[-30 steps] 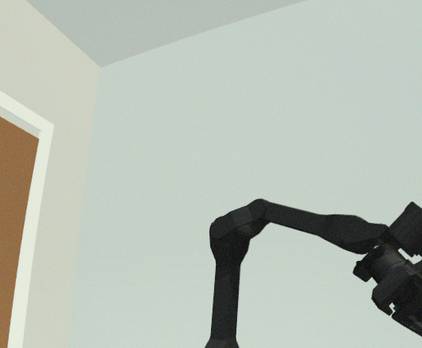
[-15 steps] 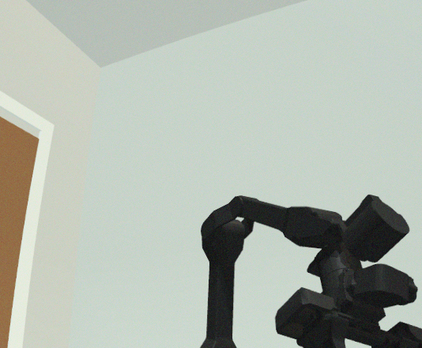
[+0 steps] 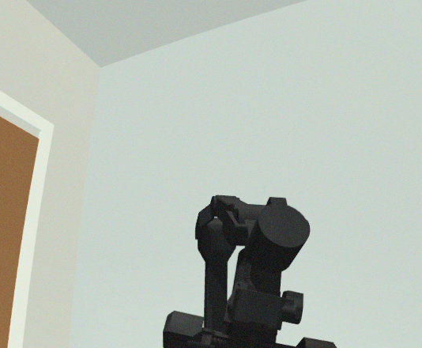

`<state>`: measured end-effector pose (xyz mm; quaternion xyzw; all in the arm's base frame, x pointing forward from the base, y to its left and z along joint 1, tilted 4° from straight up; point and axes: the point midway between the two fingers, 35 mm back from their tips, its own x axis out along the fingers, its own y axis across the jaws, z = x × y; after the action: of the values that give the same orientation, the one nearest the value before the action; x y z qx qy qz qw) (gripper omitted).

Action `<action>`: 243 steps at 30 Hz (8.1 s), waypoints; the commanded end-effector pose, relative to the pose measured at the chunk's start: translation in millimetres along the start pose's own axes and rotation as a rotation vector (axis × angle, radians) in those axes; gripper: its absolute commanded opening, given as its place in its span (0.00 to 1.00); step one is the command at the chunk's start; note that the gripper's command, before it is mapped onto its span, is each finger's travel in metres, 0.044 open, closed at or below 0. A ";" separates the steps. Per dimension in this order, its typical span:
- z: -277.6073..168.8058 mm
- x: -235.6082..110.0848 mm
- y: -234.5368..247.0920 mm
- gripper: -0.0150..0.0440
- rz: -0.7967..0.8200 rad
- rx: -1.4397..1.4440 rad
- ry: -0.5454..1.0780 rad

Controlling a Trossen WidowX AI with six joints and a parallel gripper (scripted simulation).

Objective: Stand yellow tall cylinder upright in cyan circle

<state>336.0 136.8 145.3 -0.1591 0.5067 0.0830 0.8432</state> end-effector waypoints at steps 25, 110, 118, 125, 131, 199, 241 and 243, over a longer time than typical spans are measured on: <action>-122.5 4.2 -161.8 0.78 -0.026 0.698 0.347; -177.3 -11.2 -192.6 0.43 -0.004 0.997 0.436; -161.4 -9.7 -189.4 0.43 0.032 0.835 0.429; -141.3 -7.6 -183.6 0.43 0.077 0.628 0.416; -124.2 -5.8 -177.2 0.43 0.114 0.451 0.403; -35.8 44.3 -146.0 0.43 0.258 -0.133 0.079; -20.8 75.3 -162.4 0.43 0.269 0.015 -0.196; -20.3 76.2 -163.2 0.43 0.269 0.020 -0.209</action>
<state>404.7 -24.3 101.7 -0.0806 0.4387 0.2062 0.8709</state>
